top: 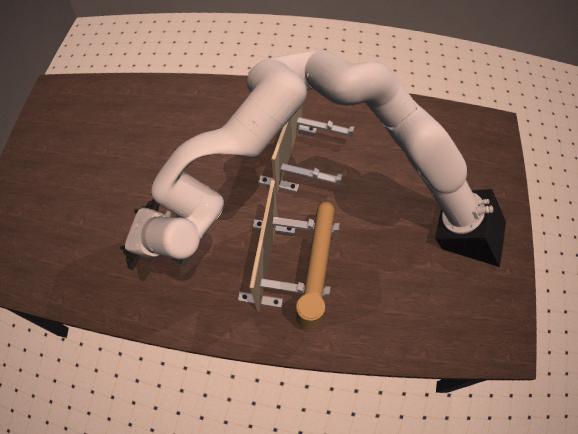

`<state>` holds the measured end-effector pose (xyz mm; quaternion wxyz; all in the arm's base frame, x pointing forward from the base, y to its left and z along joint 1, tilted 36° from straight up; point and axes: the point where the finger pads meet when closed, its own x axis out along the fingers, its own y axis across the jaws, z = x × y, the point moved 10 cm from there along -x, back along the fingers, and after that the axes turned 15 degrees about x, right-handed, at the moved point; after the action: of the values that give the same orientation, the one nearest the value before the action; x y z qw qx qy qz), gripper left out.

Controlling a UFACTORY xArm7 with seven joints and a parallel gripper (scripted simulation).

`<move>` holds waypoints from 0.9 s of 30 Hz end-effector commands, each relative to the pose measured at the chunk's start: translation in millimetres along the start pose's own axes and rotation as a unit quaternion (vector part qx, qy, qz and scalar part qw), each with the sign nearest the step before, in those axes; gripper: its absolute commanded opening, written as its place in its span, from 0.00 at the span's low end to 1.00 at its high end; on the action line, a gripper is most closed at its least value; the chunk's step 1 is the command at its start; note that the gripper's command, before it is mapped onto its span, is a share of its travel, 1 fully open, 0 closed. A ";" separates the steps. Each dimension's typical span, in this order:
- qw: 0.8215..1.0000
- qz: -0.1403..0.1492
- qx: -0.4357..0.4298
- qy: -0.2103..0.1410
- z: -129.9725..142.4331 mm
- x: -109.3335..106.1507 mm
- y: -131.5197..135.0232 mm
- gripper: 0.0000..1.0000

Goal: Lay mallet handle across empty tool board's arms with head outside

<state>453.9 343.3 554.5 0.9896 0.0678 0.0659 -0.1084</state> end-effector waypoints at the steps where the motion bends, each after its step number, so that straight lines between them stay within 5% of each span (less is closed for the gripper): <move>1: 0.996 0.010 0.075 0.037 -11.2 -31.4 -5.1 1.00; 6: 0.988 0.011 0.136 0.072 -23.1 -57.1 -8.7 1.00; 20: 0.987 0.010 0.140 0.074 -24.0 -58.7 -9.0 1.00; 27: 0.956 -0.004 0.256 0.146 -51.1 -110.4 -22.0 1.00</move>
<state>365.2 353.4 525.7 0.9419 0.2760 0.1559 -0.1109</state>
